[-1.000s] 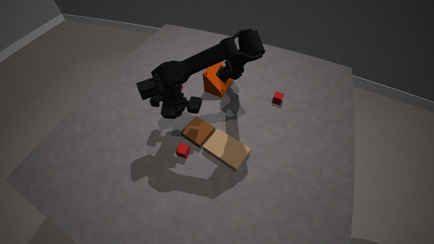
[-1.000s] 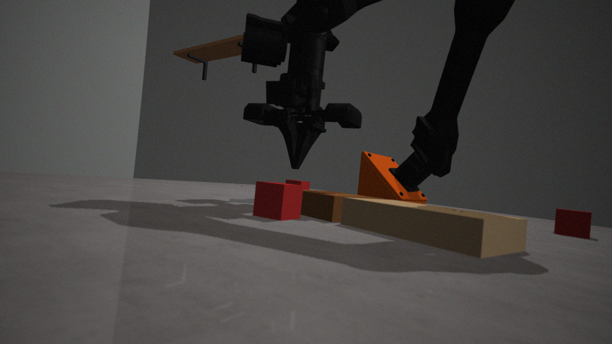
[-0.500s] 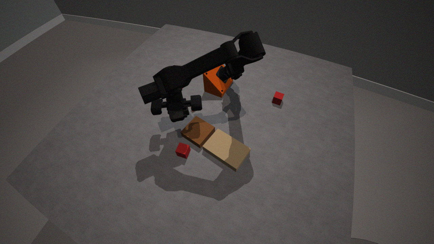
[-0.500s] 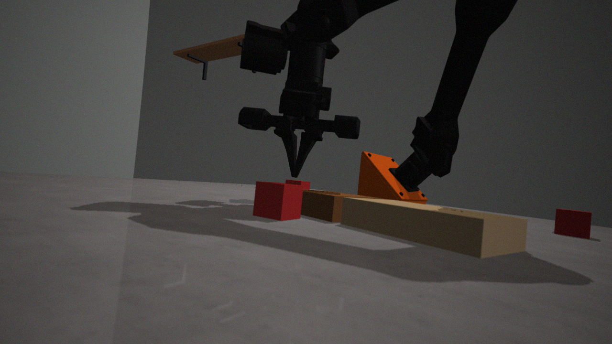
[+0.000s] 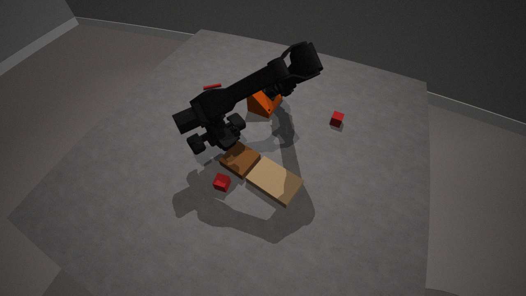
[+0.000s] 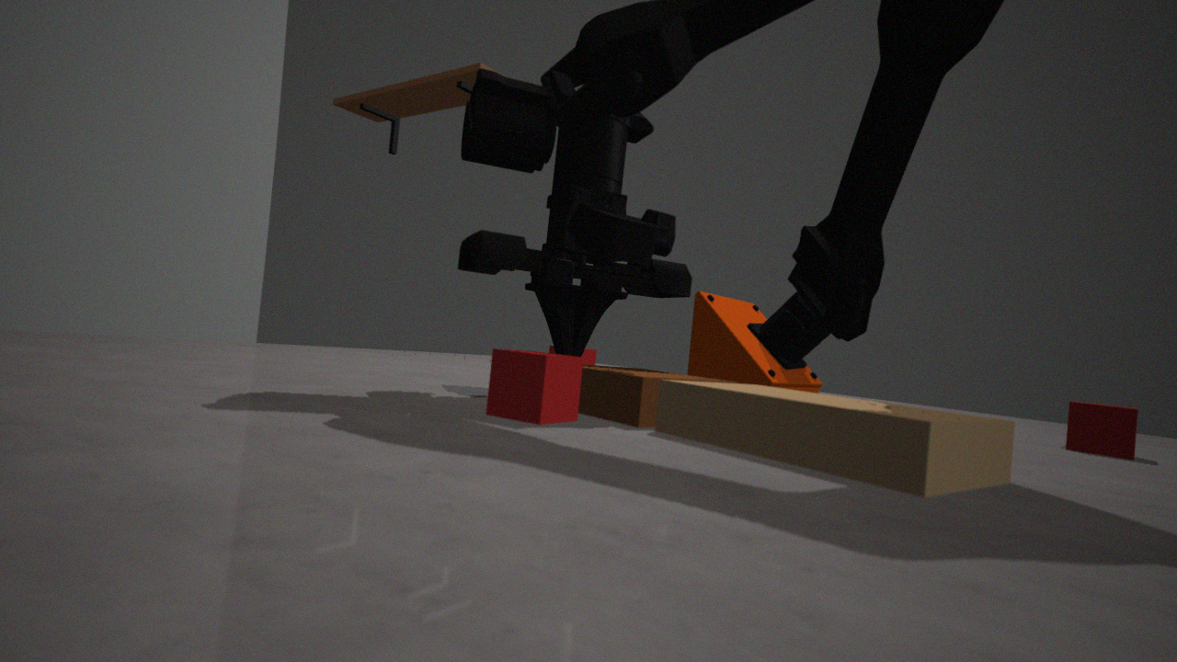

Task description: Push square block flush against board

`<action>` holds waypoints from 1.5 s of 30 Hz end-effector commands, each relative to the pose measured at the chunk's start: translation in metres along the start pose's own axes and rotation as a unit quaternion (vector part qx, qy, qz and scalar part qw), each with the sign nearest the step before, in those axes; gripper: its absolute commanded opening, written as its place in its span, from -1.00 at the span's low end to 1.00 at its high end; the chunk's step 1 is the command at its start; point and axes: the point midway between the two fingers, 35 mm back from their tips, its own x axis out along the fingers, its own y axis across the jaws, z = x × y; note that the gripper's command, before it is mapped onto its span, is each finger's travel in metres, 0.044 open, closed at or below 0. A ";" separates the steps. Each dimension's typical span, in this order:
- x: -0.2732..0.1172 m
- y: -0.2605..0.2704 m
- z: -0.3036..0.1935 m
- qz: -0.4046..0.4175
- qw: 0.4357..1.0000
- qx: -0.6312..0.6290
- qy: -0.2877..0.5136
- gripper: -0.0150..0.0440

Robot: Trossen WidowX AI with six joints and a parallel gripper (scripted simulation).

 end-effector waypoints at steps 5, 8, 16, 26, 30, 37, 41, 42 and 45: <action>0.015 0.004 0.002 0.003 0.991 -0.134 -0.003 -0.49; 0.017 0.005 0.003 0.003 0.987 -0.159 -0.004 -0.49; 0.017 0.005 0.005 0.003 0.987 -0.159 -0.003 -0.49; 0.017 0.009 0.020 0.003 0.987 -0.158 -0.003 -0.49; 0.017 0.010 0.027 0.003 0.987 -0.158 -0.003 -0.49; 0.017 0.014 0.037 0.003 0.987 -0.158 -0.003 -0.49; 0.017 0.015 0.041 0.003 0.987 -0.158 -0.003 -0.49; 0.017 0.015 0.041 0.003 0.987 -0.158 -0.003 -0.49; 0.017 0.013 0.038 0.003 0.987 -0.158 -0.003 -0.49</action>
